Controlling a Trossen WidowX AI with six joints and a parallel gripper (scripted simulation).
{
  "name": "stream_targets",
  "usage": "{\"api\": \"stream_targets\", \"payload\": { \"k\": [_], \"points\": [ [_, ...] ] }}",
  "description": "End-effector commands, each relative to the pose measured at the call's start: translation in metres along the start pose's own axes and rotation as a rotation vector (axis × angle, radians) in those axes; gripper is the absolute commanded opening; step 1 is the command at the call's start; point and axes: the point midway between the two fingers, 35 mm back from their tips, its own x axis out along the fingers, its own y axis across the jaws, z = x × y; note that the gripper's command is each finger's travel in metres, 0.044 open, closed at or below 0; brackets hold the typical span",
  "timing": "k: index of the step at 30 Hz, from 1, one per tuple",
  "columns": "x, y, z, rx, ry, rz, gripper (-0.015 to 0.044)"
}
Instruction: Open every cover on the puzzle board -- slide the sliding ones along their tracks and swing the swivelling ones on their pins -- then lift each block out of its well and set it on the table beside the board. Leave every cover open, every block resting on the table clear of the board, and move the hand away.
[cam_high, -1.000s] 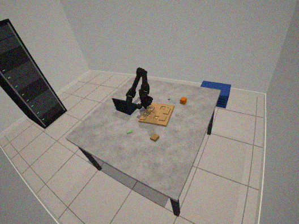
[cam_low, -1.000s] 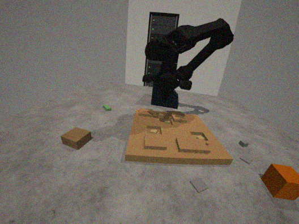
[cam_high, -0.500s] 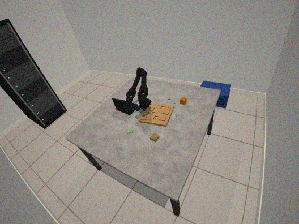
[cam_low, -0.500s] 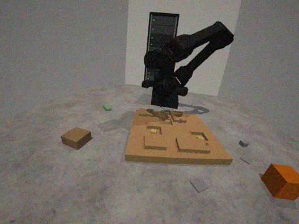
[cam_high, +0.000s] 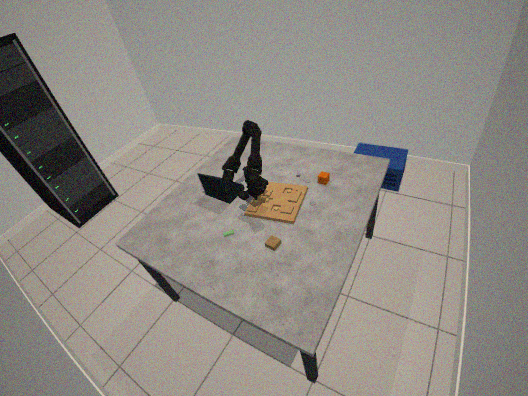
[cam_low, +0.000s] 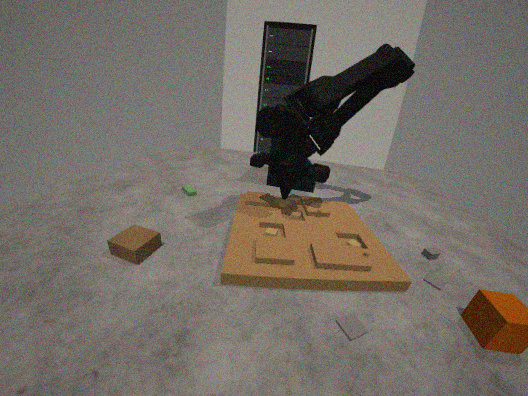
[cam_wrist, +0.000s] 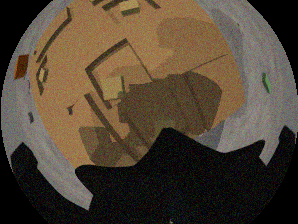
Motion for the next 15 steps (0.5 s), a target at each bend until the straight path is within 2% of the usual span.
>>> {"api": "stream_targets", "payload": {
  "k": [1, 15],
  "points": [
    [0.0048, 0.0007, -0.0020, 0.005, 0.004, 0.005, 0.0000],
    [0.0102, 0.0036, 0.0014, 0.005, 0.004, 0.006, 0.0000]
  ]
}}
